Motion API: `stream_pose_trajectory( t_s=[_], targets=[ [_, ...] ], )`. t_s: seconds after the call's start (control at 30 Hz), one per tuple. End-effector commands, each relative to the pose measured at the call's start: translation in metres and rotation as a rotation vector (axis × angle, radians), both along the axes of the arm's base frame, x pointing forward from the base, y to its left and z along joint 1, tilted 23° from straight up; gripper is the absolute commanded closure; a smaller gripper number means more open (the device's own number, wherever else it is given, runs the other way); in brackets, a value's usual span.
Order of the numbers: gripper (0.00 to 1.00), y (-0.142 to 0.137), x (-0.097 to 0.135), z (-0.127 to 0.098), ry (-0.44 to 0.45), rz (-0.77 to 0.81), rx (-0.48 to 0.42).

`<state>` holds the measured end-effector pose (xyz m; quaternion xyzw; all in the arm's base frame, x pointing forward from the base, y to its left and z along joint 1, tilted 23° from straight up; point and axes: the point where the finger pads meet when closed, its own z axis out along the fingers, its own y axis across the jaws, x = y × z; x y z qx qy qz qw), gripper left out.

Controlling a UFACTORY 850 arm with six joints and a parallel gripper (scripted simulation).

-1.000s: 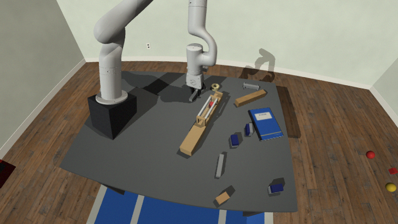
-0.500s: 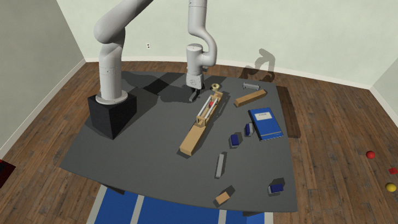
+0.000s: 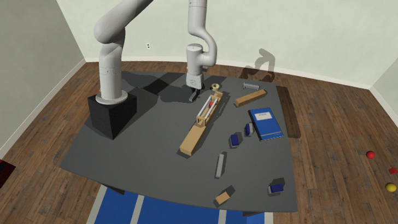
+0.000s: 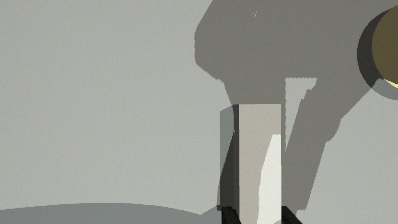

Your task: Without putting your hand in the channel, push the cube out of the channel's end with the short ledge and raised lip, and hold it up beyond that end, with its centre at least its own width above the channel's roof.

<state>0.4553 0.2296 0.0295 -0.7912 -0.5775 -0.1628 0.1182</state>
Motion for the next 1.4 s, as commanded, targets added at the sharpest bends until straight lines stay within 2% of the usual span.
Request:
stream_pose_trajectory(
  t_s=[0.0,0.6,0.73,1.03,1.1,1.23,1.37],
  targets=[
    [1.00,0.000,0.001,0.000,-0.001,0.000,0.000],
    [1.00,-0.001,0.000,0.004,-0.001,0.000,0.000],
    [1.00,-0.008,-0.002,0.019,-0.001,0.000,0.000],
    [1.00,-0.031,-0.010,0.077,-0.001,0.000,0.000],
    [1.00,-0.031,-0.010,0.077,-0.001,0.000,0.000],
    [1.00,-0.039,-0.012,0.096,-0.001,0.000,0.000],
    [1.00,-0.043,-0.013,0.106,-0.001,0.000,0.000]
  ],
)
